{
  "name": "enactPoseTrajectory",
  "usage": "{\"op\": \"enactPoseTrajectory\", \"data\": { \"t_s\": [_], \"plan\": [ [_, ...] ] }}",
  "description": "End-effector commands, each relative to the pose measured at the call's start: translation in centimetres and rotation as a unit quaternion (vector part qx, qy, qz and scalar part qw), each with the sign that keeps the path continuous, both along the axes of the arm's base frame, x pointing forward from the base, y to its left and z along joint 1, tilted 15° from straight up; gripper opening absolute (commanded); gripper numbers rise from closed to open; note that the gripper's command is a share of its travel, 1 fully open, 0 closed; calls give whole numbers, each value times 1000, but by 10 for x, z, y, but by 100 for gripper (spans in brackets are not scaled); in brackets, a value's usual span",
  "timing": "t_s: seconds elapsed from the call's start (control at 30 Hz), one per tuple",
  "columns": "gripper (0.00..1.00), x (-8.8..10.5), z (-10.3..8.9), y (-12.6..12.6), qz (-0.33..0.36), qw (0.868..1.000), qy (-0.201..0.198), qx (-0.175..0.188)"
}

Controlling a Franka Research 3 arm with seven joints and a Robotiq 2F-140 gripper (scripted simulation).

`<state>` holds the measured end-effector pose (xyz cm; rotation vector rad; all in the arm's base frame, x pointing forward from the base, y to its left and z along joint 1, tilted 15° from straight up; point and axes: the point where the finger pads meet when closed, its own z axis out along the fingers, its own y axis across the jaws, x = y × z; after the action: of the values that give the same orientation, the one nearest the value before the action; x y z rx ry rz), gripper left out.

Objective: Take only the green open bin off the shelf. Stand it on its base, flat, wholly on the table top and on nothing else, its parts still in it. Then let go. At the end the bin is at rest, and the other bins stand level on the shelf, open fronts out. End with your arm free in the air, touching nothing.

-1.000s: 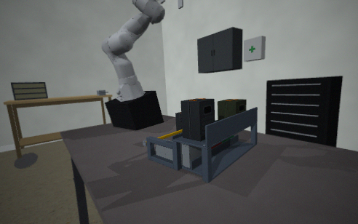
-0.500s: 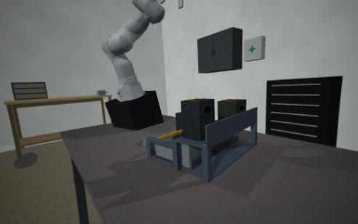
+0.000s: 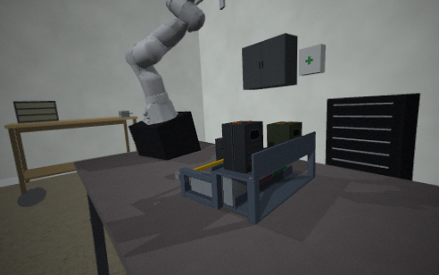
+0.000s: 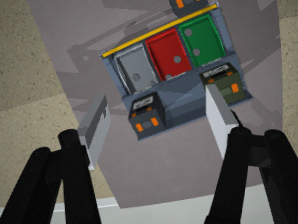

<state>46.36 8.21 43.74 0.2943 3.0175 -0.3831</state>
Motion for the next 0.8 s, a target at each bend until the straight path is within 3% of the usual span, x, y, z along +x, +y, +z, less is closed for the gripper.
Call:
{"op": "enactPoseTrajectory", "data": {
  "t_s": [0.0,0.27,0.4,0.77],
  "plan": [
    [57,-2,-1,3,-54,998,-11,9],
    [57,-1,-1,2,-57,998,-13,6],
    [57,-2,-1,4,-157,987,-39,12],
    [57,-2,-1,4,-157,987,-39,12]
  ]
}}
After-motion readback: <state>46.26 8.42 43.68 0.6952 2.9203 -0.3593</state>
